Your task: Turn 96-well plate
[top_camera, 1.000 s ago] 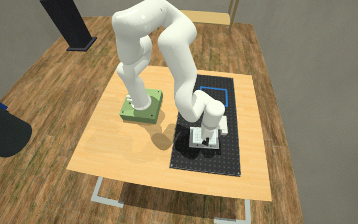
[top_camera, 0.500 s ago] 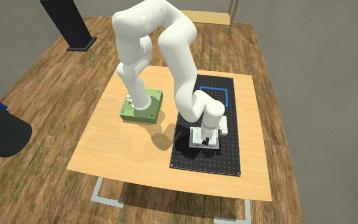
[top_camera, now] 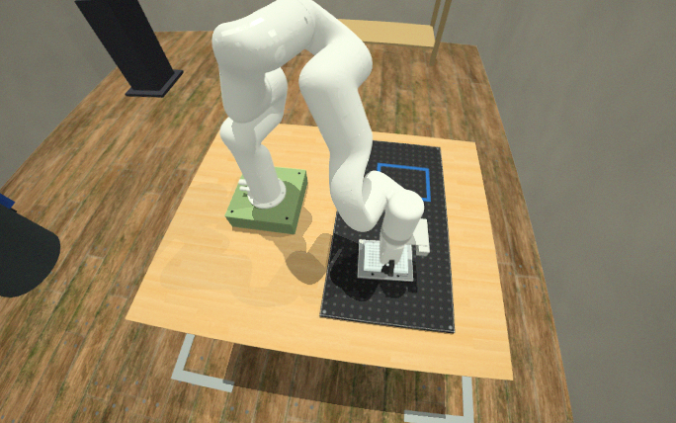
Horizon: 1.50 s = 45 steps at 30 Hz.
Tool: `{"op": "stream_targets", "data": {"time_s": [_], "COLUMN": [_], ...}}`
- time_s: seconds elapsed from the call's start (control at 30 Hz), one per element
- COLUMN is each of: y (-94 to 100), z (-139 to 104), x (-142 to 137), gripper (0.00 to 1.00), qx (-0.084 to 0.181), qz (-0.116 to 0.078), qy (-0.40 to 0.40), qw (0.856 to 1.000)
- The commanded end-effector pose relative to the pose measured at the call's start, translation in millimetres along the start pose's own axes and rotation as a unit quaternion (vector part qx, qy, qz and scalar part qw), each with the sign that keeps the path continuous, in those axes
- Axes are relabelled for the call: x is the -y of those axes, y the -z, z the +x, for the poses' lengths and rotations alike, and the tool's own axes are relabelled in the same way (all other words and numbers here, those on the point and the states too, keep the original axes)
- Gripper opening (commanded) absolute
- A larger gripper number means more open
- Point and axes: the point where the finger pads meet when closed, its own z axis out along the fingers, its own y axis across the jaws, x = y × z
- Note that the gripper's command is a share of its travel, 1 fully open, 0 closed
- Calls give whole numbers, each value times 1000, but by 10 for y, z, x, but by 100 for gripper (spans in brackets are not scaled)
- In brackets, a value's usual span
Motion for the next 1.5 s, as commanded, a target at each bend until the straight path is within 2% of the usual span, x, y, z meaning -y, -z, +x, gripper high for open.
{"op": "stream_targets", "data": {"time_s": [0.0, 1.47], "y": [5, -59], "z": [13, 13], "x": [-6, -6], "gripper": [0, 0], "qx": [-2, -2], "qz": [0, 0], "qy": [0, 0], "qw": [1000, 1000]}}
